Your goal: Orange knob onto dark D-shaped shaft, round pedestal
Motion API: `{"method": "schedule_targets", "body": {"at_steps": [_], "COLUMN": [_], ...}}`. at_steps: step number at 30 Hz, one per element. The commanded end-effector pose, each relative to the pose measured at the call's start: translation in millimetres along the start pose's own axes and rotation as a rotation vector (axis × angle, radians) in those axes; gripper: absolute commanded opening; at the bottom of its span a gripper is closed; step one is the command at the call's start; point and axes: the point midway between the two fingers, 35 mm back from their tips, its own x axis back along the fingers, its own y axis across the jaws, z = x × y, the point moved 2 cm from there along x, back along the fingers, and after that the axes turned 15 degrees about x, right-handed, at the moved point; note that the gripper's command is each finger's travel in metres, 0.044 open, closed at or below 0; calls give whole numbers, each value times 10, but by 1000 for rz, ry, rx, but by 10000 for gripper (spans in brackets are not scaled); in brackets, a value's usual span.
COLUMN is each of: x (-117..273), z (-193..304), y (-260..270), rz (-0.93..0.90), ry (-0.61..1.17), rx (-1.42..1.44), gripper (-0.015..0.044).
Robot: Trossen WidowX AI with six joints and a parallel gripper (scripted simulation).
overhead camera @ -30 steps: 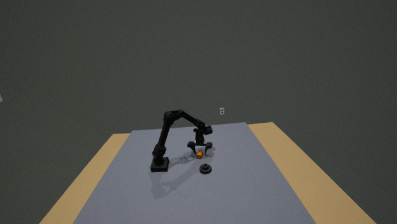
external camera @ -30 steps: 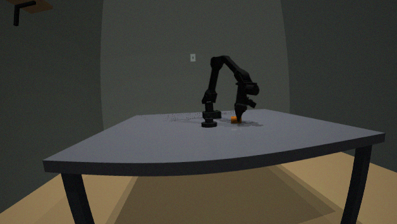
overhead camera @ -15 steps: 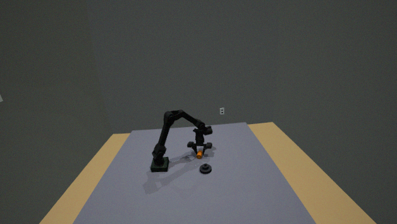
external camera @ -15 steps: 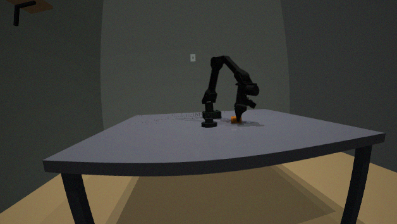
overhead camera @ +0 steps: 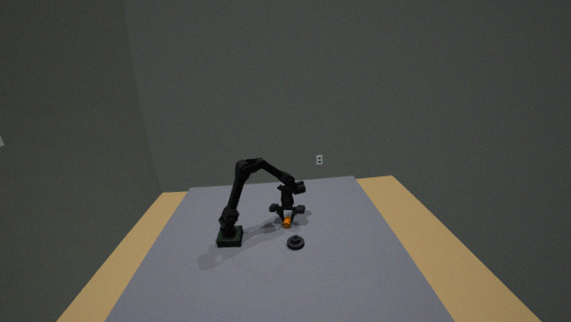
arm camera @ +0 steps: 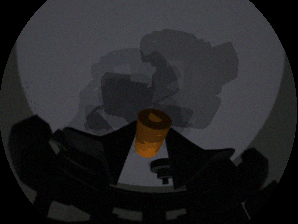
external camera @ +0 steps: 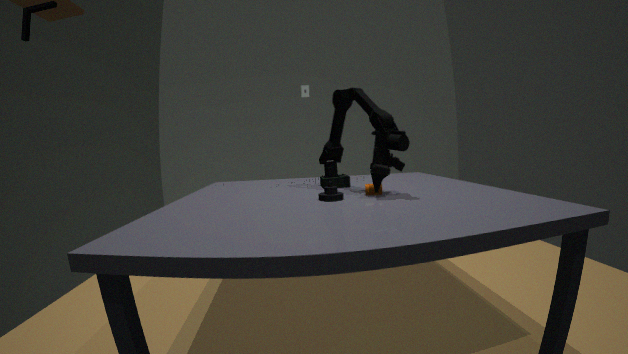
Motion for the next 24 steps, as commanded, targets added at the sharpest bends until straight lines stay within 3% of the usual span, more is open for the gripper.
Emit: {"method": "schedule_targets", "body": {"at_steps": [1, 24], "x": [14, 78], "z": [38, 362], "y": [12, 93], "rz": [11, 120], "ry": [-50, -441], "rx": [0, -2], "gripper": [180, 180]}}
